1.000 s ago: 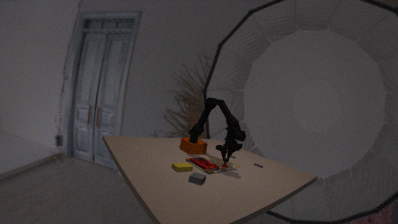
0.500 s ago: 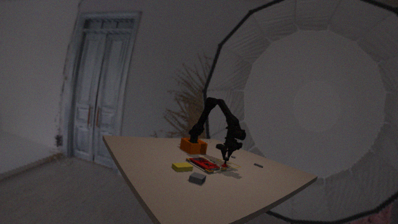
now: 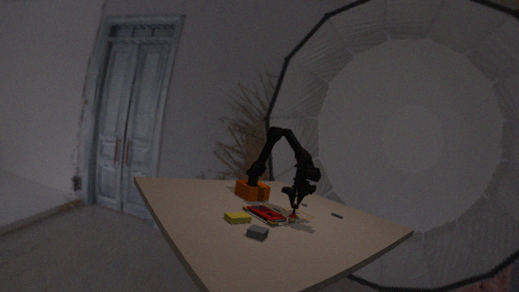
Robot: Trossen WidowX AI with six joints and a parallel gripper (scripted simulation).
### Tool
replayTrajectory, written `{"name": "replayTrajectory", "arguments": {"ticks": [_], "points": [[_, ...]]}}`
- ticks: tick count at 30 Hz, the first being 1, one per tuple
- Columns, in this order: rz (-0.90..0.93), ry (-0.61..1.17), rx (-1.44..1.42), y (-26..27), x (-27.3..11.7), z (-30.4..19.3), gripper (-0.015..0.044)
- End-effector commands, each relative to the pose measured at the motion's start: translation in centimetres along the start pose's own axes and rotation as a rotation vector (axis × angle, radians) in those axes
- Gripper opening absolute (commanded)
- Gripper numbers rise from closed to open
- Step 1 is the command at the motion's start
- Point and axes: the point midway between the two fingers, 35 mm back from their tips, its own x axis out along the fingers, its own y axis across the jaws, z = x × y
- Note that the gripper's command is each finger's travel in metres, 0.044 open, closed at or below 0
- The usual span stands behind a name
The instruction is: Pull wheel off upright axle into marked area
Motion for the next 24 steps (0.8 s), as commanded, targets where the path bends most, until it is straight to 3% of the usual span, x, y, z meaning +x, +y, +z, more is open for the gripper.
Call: {"name": "replayTrajectory", "arguments": {"ticks": [1,7,14,24], "points": [[0.002,-0.002,-0.003,0.0,-0.2,0.1,0.0],[0.003,-0.003,-0.003,0.0,-0.7,0.1,0.0],[0.003,-0.003,-0.004,-0.1,-3.8,-0.4,0.0],[0.003,0.003,-0.001,3.3,-3.2,-1.6,0.0]]}}
